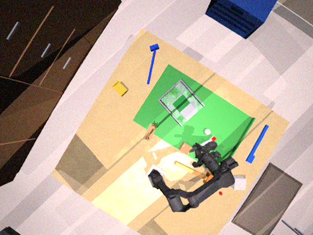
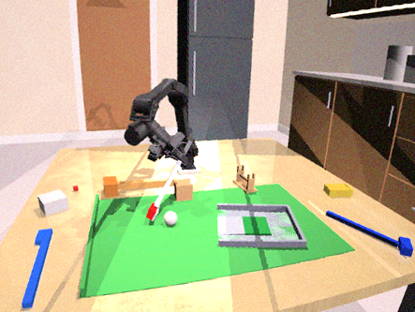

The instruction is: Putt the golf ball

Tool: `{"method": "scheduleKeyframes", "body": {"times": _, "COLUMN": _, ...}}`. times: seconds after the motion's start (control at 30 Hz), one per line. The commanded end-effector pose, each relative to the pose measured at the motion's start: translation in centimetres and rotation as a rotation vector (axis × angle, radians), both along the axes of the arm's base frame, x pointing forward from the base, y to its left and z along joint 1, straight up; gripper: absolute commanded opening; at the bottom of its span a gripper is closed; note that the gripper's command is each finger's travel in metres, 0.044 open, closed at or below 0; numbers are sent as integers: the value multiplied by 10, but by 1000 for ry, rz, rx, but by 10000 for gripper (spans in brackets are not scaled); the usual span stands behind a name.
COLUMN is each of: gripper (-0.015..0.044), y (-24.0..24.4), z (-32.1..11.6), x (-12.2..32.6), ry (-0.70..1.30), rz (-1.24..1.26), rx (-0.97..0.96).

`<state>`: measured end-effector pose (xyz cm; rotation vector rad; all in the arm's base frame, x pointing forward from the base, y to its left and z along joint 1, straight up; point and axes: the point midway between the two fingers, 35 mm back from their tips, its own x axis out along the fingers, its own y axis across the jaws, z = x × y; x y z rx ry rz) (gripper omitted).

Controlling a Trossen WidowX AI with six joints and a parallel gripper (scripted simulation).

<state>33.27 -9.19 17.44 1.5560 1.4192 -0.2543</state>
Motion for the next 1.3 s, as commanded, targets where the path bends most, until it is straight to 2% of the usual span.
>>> {"method": "scheduleKeyframes", "body": {"times": 0.0, "gripper": 0, "y": 0, "z": 1, "x": 0, "ry": -1, "rz": 0, "rx": -1}}
{"method": "scheduleKeyframes", "body": {"times": 0.33, "gripper": 0, "y": -34, "z": -2, "x": -10, "ry": -1, "rz": 3, "rx": -5}}
{"method": "scheduleKeyframes", "body": {"times": 0.6, "gripper": 0, "y": -30, "z": -5, "x": -10, "ry": 11, "rz": -6, "rx": 1}}
{"method": "scheduleKeyframes", "body": {"times": 1.0, "gripper": 0, "y": 110, "z": -3, "x": 32, "ry": -4, "rz": 2, "rx": 3}}
{"method": "scheduleKeyframes", "body": {"times": 1.27, "gripper": 0, "y": 122, "z": 5, "x": 34, "ry": -6, "rz": 3, "rx": 8}}
